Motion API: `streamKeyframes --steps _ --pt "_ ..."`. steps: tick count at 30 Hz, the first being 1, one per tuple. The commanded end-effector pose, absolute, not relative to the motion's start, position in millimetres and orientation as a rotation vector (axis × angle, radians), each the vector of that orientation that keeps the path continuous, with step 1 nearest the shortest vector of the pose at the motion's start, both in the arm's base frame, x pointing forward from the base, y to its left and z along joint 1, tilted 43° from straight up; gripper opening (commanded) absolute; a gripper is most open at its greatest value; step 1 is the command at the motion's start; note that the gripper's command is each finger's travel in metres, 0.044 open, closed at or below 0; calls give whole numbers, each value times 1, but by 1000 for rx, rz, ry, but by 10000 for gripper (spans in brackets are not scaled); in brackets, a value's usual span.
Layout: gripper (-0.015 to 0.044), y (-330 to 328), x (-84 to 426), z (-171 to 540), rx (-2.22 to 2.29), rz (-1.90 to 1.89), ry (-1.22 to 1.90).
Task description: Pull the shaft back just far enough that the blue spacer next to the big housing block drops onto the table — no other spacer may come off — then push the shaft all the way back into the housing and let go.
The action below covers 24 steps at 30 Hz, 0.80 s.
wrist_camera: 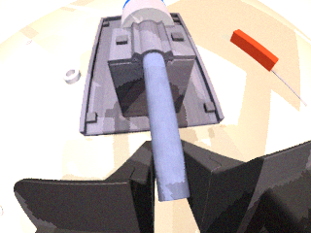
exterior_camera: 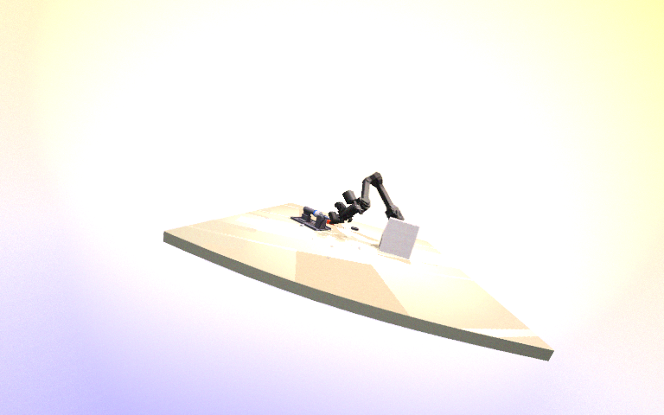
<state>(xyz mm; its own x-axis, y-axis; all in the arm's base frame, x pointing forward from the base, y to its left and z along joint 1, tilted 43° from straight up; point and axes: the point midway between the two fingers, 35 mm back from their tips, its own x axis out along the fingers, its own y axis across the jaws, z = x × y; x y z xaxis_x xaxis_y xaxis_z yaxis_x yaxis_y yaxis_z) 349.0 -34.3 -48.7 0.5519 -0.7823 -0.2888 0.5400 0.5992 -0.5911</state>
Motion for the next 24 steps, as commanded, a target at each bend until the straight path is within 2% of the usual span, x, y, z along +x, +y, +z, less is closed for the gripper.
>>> streamKeyframes --steps 1,24 --pt "0 -34 348 -49 -471 -819 570" --pt "0 -33 346 -50 -471 -819 570"
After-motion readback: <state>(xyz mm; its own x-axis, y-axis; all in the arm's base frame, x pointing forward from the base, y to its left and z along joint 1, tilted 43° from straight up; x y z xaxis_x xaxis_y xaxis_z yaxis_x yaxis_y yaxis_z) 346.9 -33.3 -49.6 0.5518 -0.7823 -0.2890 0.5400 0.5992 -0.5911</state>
